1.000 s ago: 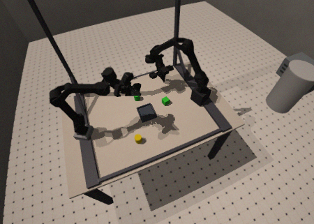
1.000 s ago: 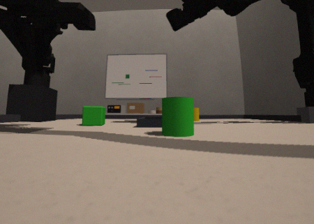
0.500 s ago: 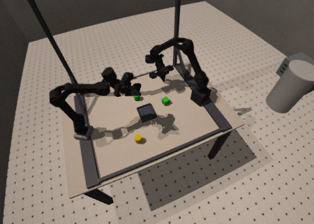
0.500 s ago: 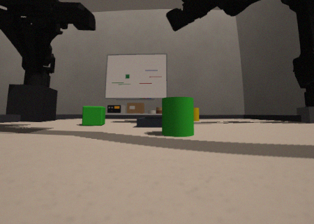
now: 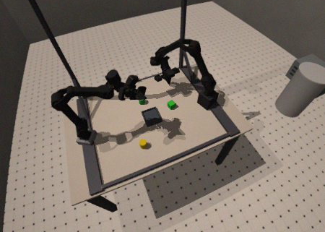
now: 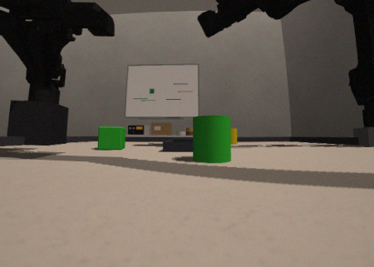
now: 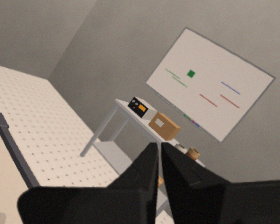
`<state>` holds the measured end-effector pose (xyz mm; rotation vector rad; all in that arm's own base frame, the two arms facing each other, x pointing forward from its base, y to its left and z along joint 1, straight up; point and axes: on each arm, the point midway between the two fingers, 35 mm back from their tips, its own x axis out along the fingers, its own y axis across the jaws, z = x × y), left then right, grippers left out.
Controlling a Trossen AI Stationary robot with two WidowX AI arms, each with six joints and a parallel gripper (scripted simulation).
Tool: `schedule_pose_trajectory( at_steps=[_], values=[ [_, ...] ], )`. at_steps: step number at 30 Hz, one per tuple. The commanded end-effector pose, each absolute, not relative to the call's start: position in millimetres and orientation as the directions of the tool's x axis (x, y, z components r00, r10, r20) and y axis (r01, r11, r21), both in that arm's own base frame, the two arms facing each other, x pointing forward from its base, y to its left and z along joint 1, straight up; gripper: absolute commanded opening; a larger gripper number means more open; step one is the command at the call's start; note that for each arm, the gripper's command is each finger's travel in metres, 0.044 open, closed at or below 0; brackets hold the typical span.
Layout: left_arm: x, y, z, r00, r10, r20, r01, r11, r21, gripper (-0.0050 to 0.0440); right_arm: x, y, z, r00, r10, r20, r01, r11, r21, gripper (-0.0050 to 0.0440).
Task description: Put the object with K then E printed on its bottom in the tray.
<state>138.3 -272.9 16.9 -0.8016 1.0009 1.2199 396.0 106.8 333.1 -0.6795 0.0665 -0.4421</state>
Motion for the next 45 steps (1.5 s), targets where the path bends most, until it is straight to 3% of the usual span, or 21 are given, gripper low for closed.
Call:
schedule_pose_trajectory(
  at_steps=[1,4,12,14,16,29,31,33,45],
  values=[
    [153.6,-271.3,29.4,0.054,0.281,-0.958,-0.972,0.236,0.014,-0.0050,409.6,103.2,331.3,0.913,-0.404,0.060,0.357,0.720,-0.596,0.0096],
    [187.3,-266.1,44.2,0.096,0.127,-0.987,-0.947,0.317,-0.051,-0.0050,433.2,96.9,311.1,0.929,-0.369,-0.021,0.299,0.784,-0.544,0.0168],
    [231.7,-252.6,69.4,0.205,-0.051,-0.978,-0.857,0.472,-0.204,-0.0050,457.4,89.7,276.9,0.931,-0.326,-0.165,0.220,0.860,-0.461,0.0360],
    [231.7,-252.6,69.4,0.205,-0.051,-0.978,-0.857,0.472,-0.204,-0.0050,457.4,89.7,276.9,0.931,-0.326,-0.165,0.220,0.860,-0.461,0.0360],
    [249.9,-244.0,82.0,0.265,-0.115,-0.957,-0.802,0.525,-0.285,-0.0050,464.9,85.1,259.8,0.920,-0.311,-0.238,0.192,0.888,-0.418,0.0400],
    [312.7,-191.4,143.2,0.557,-0.270,-0.785,-0.472,0.675,-0.567,-0.0050,477.0,63.7,189.7,0.799,-0.255,-0.544,0.179,0.965,-0.190,0.0400],
    [312.7,-191.4,143.2,0.557,-0.270,-0.785,-0.472,0.675,-0.567,-0.0050,477.0,63.7,189.7,0.799,-0.255,-0.544,0.179,0.965,-0.190,0.0400],
    [324.5,-173.6,161.0,0.634,-0.281,-0.720,-0.372,0.706,-0.603,-0.0050,474.6,57.0,171.4,0.744,-0.241,-0.623,0.207,0.970,-0.128,0.0400],
    [346.3,-95.9,232.5,0.884,-0.220,-0.412,-0.028,0.855,-0.517,-0.0050,452.1,32.6,114.0,0.476,-0.165,-0.864,0.437,0.897,0.069,0.0400]
  ],
)
